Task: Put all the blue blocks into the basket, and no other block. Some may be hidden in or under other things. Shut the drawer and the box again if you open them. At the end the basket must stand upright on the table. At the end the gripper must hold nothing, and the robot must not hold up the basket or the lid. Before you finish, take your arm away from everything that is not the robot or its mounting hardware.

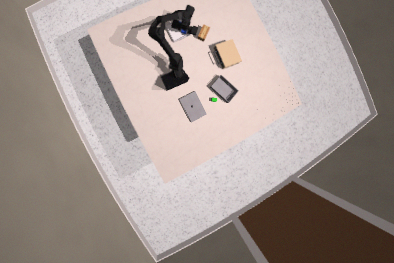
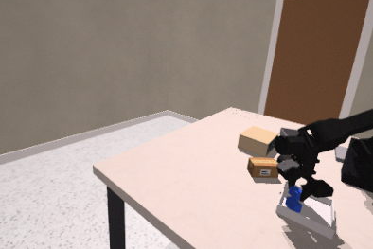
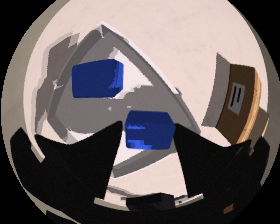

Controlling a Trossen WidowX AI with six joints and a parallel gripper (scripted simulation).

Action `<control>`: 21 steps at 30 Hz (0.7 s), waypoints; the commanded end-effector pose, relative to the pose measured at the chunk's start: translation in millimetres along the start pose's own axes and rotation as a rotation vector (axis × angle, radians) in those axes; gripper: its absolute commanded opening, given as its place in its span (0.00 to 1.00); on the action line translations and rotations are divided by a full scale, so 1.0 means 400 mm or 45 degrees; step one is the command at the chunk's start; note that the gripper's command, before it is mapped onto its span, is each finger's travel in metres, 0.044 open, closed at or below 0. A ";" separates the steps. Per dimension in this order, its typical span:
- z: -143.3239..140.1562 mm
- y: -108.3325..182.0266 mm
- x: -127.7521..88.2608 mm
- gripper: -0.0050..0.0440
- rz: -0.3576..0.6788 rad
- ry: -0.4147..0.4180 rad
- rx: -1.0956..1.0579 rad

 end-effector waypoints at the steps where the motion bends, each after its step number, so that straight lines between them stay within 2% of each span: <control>1: -0.002 0.000 0.001 0.63 0.000 0.003 0.006; 3: -0.002 0.000 0.001 0.63 0.000 0.003 0.006; 12: -0.001 0.000 -0.149 0.63 0.000 0.003 0.006; 14: -0.001 0.000 -0.149 0.63 0.000 0.003 0.006; 21: -0.001 0.000 -0.266 0.63 0.000 0.003 0.006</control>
Point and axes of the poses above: the point midway between the two fingers, 35 mm back from their tips, its own x axis out along the fingers, its own z axis across the jaws, y = z × x, the point moved 4 cm from there along -x, back along the fingers, and after that the axes turned 1 degree about x, right-handed, at the moved point
